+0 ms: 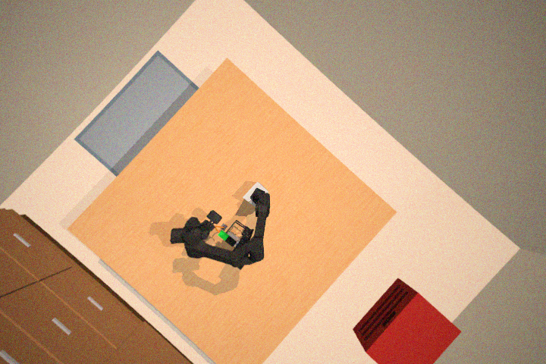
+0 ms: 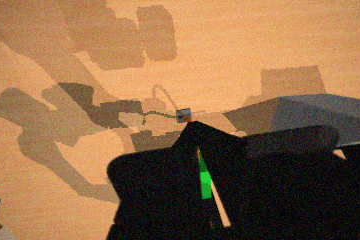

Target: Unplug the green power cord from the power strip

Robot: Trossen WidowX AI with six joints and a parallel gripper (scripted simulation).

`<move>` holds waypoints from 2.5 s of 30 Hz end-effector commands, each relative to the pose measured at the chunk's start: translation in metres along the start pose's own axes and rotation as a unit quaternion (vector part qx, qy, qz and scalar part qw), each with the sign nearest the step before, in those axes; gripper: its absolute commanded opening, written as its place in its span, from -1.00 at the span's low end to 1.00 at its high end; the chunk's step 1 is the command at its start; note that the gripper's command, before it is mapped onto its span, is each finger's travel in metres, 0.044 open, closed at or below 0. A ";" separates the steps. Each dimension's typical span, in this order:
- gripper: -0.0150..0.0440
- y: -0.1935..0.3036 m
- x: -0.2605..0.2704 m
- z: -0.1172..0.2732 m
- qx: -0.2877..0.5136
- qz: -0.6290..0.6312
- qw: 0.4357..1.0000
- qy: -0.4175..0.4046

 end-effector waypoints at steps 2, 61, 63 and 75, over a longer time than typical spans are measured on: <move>-0.49 -0.001 -0.001 0.000 -0.002 0.001 1.000 0.001; 0.05 0.000 0.000 0.010 -0.002 0.001 1.000 0.001; 0.05 0.000 0.000 0.010 -0.002 0.001 1.000 0.001; 0.05 0.011 -0.001 0.010 -0.002 0.001 1.000 0.001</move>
Point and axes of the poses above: the point midway between the two fingers, 35 mm back from their tips, its own z axis back along the fingers, its own x axis across the jaws, y = z × x, the point moved 2 cm from there along z, back along the fingers, and after that the axes turned 11 degrees about -z, right-handed, at the moved point
